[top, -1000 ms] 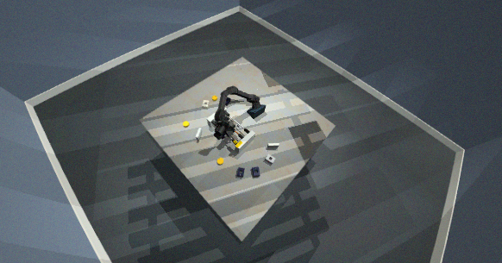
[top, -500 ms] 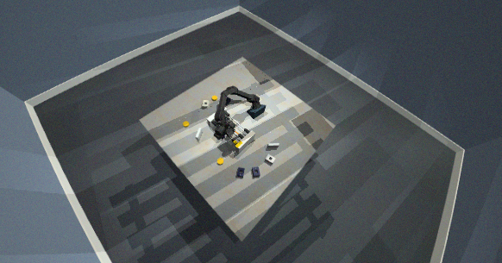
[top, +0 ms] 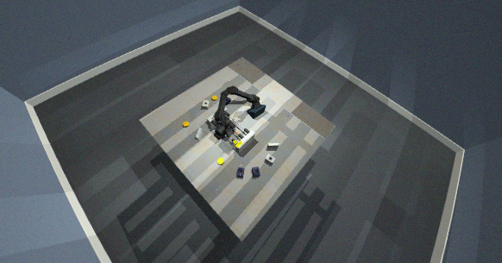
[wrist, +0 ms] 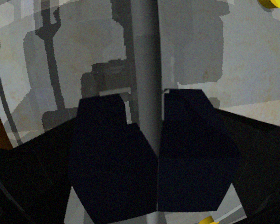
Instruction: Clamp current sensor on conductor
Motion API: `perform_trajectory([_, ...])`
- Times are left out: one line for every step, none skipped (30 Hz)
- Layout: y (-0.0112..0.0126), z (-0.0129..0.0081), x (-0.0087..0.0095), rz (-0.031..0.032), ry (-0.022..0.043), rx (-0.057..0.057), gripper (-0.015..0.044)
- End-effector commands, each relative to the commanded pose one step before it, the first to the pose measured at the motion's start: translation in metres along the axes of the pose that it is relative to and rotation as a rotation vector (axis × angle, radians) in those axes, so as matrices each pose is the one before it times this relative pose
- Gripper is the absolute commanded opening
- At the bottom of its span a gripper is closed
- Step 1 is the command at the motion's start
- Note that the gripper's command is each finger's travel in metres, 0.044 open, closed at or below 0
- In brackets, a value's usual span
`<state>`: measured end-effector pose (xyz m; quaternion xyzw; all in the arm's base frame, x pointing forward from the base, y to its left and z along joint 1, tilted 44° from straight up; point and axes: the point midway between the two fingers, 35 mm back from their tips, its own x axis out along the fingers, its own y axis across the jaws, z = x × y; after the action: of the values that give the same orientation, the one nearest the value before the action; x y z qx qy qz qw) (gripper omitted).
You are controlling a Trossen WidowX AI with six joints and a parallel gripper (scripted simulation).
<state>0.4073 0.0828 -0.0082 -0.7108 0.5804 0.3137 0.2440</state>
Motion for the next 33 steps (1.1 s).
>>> perform_trajectory([0.00012, 0.00050, -0.00084, -0.00049, -0.00014, -0.0004, 0.0000])
perform_trajectory([0.00000, 0.00000, 0.00000, 0.00000, 0.00000, 0.0000, 0.0000])
perform_trajectory([0.00000, 0.00000, 0.00000, 0.00000, 0.00000, 0.0000, 0.0000])
perform_trajectory([0.00000, 0.00000, 0.00000, 0.00000, 0.00000, 0.0000, 0.0000])
perform_trajectory([0.00000, 0.00000, 0.00000, 0.00000, 0.00000, 0.0000, 0.0000])
perform_trajectory([0.00000, 0.00000, 0.00000, 0.00000, 0.00000, 0.0000, 0.0000])
perform_trajectory([0.00000, 0.00000, 0.00000, 0.00000, 0.00000, 0.0000, 0.0000])
perform_trajectory([0.00000, 0.00000, 0.00000, 0.00000, 0.00000, 0.0000, 0.0000])
perform_trajectory([0.00000, 0.00000, 0.00000, 0.00000, 0.00000, 0.0000, 0.0000])
perform_trajectory([0.00000, 0.00000, 0.00000, 0.00000, 0.00000, 0.0000, 0.0000])
perform_trajectory([0.00000, 0.00000, 0.00000, 0.00000, 0.00000, 0.0000, 0.0000])
perform_trajectory([0.00000, 0.00000, 0.00000, 0.00000, 0.00000, 0.0000, 0.0000])
perform_trajectory([0.00000, 0.00000, 0.00000, 0.00000, 0.00000, 0.0000, 0.0000])
perform_trajectory([0.00000, 0.00000, 0.00000, 0.00000, 0.00000, 0.0000, 0.0000])
perform_trajectory([0.00000, 0.00000, 0.00000, 0.00000, 0.00000, 0.0000, 0.0000])
perform_trajectory([0.00000, 0.00000, 0.00000, 0.00000, 0.00000, 0.0000, 0.0000])
perform_trajectory([0.00000, 0.00000, 0.00000, 0.00000, 0.00000, 0.0000, 0.0000])
perform_trajectory([0.00000, 0.00000, 0.00000, 0.00000, 0.00000, 0.0000, 0.0000])
perform_trajectory([-0.00018, -0.00044, 0.00061, -0.00231, 0.00004, 0.0001, 0.0000])
perform_trajectory([-0.00012, 0.00007, -0.00039, -0.00524, -0.00021, -0.0003, 0.0000])
perform_trajectory([-0.00017, 0.00010, -0.00058, -0.00776, -0.00028, -0.0004, 0.0000])
perform_trajectory([-0.00022, 0.00012, -0.00078, -0.01044, -0.00033, -0.0006, 0.0000])
perform_trajectory([-0.00025, 0.00013, -0.00091, -0.01206, -0.00032, -0.0007, 0.0000])
perform_trajectory([-0.00026, 0.00013, -0.00106, -0.01374, -0.00028, -0.0007, 0.0000])
perform_trajectory([-0.00027, 0.00011, -0.00118, -0.01510, -0.00020, -0.0007, 0.0000])
perform_trajectory([-0.00026, 0.00009, -0.00125, -0.01578, -0.00009, -0.0007, 0.0000])
perform_trajectory([-0.00023, 0.00007, -0.00129, -0.01597, 0.00004, -0.0007, 0.0000])
perform_trajectory([-0.00021, 0.00004, -0.00131, -0.01599, 0.00016, -0.0007, 0.0000])
perform_trajectory([-0.00018, 0.00001, -0.00133, -0.01596, 0.00029, -0.0006, 0.0000])
perform_trajectory([-0.00016, -0.00002, -0.00135, -0.01593, 0.00041, -0.0006, 0.0000])
perform_trajectory([-0.00013, -0.00005, -0.00137, -0.01591, 0.00053, -0.0005, 0.0000])
perform_trajectory([-0.00010, -0.00008, -0.00139, -0.01580, 0.00065, -0.0004, 0.0000])
perform_trajectory([-0.00007, -0.00009, -0.00112, -0.01253, 0.00061, -0.0003, 0.0000])
